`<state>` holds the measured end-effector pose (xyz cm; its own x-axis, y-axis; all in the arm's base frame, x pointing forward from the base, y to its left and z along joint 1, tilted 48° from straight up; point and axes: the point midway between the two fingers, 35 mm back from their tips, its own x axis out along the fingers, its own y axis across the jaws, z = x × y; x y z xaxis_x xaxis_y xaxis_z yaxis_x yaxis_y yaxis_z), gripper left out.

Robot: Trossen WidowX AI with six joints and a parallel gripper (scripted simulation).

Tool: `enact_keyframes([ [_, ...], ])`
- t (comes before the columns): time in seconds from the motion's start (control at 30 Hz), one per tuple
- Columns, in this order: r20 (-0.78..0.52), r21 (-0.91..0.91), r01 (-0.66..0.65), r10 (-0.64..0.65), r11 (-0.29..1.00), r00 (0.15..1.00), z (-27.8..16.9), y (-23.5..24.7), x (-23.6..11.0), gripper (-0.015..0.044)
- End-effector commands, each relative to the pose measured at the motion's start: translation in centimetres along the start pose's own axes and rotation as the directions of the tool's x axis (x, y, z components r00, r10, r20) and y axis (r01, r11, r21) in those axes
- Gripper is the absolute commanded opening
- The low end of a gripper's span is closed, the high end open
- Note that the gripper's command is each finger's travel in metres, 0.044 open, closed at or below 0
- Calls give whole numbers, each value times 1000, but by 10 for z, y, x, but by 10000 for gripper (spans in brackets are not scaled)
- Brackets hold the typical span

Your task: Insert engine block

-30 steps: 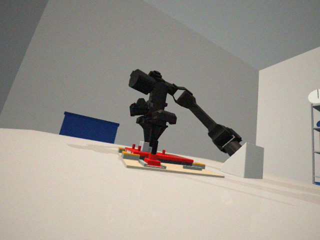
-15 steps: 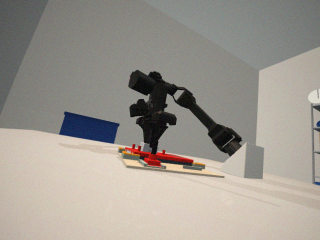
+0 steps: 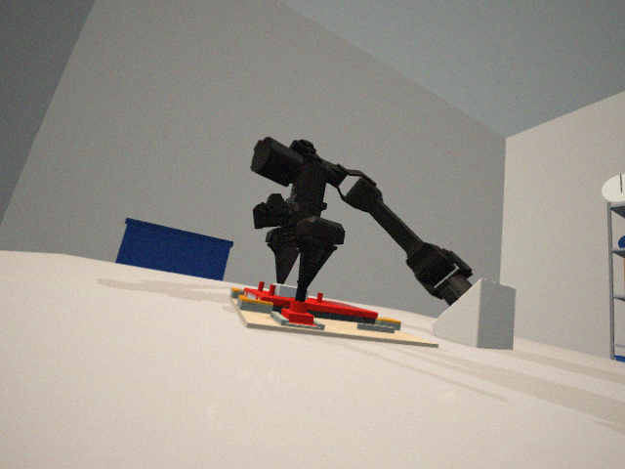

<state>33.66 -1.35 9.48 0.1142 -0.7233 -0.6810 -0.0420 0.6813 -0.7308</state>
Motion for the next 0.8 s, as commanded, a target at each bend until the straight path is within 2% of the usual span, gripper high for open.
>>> enact_keyframes([
  [0.0,0,1,1,-1,1000,1000,0,0,0,440],
  [0.1,1,-2,4,-4,1000,1000,-2,1,-15,440],
  [0.23,1,-2,4,-4,1000,1000,-2,1,-15,440],
  [0.77,1,-2,4,-4,1000,1000,-2,1,-15,20],
])
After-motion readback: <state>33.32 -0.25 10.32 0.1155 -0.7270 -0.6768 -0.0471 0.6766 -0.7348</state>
